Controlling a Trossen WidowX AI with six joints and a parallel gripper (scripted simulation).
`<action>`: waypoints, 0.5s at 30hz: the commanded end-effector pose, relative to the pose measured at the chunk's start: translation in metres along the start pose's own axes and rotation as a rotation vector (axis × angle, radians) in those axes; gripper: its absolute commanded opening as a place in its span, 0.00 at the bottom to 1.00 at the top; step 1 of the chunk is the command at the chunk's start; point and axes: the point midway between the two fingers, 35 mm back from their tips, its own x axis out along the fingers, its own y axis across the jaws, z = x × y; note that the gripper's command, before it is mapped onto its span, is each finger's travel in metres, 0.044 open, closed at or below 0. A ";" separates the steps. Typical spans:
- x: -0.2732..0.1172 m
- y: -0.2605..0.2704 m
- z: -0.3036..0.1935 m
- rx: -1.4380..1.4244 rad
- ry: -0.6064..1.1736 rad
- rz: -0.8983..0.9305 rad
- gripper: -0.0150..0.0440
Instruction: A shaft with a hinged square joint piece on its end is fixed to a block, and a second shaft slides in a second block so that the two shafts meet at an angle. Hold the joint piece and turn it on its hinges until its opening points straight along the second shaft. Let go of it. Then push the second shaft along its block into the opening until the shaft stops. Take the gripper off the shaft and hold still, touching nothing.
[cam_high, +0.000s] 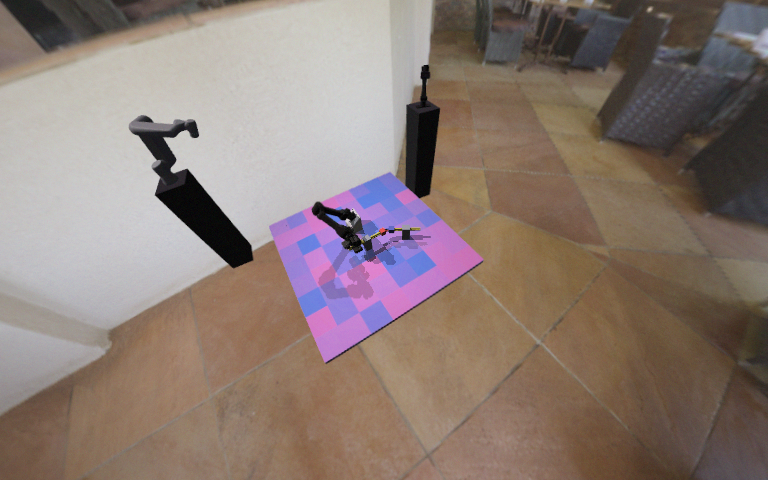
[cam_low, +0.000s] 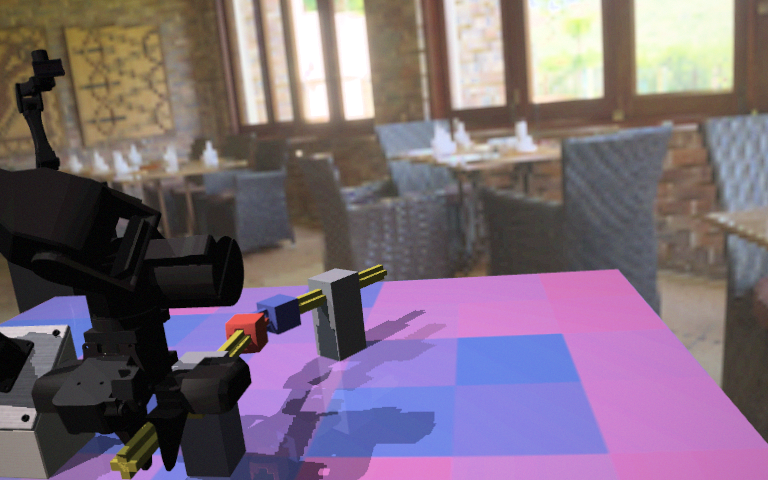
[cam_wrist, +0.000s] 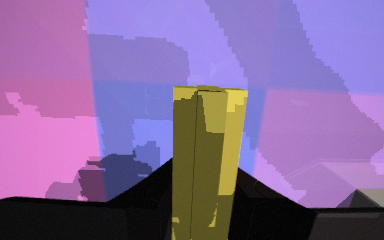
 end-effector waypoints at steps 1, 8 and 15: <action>0.001 0.000 -0.009 -0.002 0.005 -0.001 0.25; 0.000 0.000 -0.009 0.001 -0.001 0.000 0.25; 0.000 0.000 -0.009 0.001 -0.001 0.000 0.25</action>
